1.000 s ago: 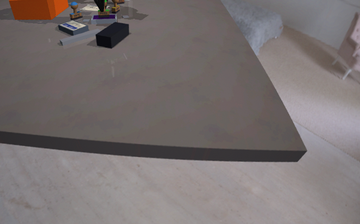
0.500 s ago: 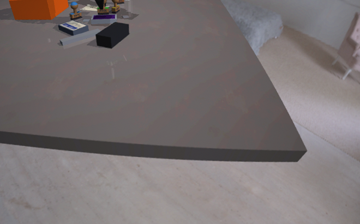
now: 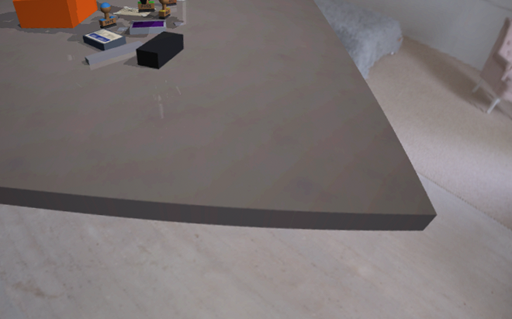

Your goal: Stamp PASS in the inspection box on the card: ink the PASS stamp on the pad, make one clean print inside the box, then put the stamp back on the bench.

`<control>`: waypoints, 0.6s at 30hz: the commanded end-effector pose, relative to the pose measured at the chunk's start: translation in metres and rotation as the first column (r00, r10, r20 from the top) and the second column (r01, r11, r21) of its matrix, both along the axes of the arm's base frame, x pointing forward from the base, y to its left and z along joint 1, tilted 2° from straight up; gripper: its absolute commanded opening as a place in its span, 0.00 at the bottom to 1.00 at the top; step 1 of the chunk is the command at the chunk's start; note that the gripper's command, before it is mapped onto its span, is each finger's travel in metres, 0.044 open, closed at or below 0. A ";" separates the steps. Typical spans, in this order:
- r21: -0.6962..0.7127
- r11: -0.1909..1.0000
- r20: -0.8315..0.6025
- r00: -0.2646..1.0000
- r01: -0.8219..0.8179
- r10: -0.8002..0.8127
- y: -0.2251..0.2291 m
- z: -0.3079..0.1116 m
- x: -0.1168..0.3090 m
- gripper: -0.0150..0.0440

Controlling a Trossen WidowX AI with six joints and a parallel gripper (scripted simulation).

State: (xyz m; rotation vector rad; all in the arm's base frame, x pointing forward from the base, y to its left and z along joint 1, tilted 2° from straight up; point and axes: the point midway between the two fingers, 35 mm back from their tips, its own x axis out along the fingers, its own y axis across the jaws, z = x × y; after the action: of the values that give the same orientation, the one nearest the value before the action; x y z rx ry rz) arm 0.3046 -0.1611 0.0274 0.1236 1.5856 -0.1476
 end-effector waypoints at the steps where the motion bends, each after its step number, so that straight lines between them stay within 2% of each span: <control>1: -0.007 1.000 0.008 1.000 0.002 -0.002 -0.001 0.011 0.002 0.25; 12: -0.007 1.000 0.008 1.000 0.006 -0.006 0.001 0.021 0.001 0.25; 18: -0.006 0.993 0.013 0.993 0.116 -0.116 0.028 0.022 0.000 0.25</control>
State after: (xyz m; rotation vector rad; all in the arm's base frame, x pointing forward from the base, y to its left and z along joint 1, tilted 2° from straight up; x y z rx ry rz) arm 0.3043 -0.1481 0.0469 0.1717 1.5773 -0.1989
